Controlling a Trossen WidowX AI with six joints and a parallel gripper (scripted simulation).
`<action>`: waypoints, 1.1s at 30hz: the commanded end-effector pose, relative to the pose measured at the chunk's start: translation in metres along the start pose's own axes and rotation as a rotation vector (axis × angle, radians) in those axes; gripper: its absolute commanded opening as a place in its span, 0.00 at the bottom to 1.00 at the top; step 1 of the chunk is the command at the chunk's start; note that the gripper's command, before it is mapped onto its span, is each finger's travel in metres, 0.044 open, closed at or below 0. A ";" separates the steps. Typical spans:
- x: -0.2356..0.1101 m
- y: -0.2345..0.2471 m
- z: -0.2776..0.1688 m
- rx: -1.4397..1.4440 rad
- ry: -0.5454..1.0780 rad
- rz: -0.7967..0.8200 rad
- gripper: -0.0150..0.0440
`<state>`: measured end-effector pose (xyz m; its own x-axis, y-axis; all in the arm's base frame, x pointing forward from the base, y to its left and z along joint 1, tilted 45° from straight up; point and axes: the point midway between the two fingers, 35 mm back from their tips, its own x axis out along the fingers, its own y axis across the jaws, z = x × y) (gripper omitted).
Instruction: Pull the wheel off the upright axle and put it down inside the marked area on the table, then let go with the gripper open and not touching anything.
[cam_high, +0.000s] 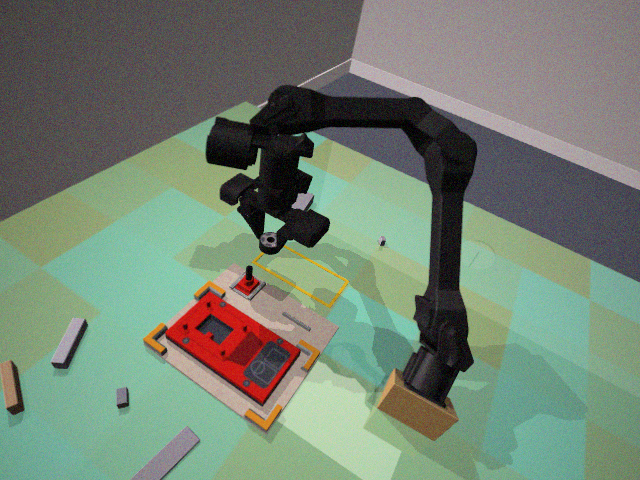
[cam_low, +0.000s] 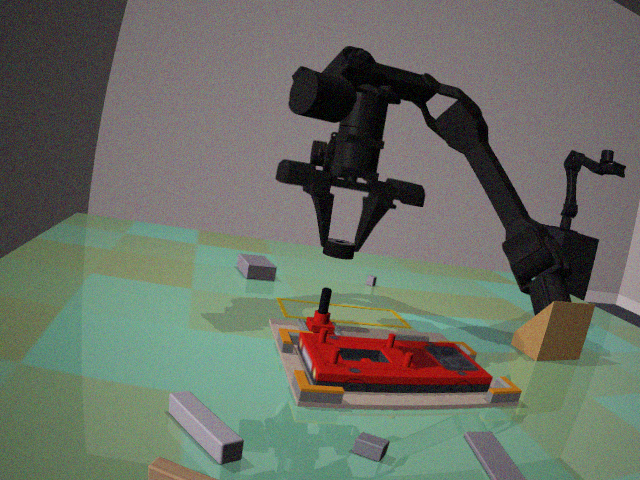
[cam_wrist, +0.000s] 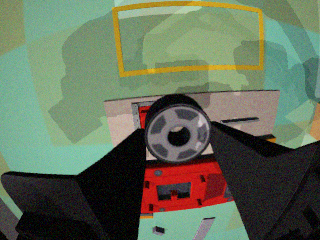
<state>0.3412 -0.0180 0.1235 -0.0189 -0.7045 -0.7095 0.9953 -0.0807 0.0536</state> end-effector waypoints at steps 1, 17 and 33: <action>-0.002 -0.014 0.024 -0.003 -0.004 0.000 0.25; -0.002 -0.043 0.063 -0.002 -0.006 -0.003 0.25; 0.048 -0.040 0.062 -0.001 -0.003 -0.002 0.25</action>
<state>0.2956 -0.0788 0.1428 -0.0170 -0.7040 -0.7100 0.9951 -0.0808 0.0563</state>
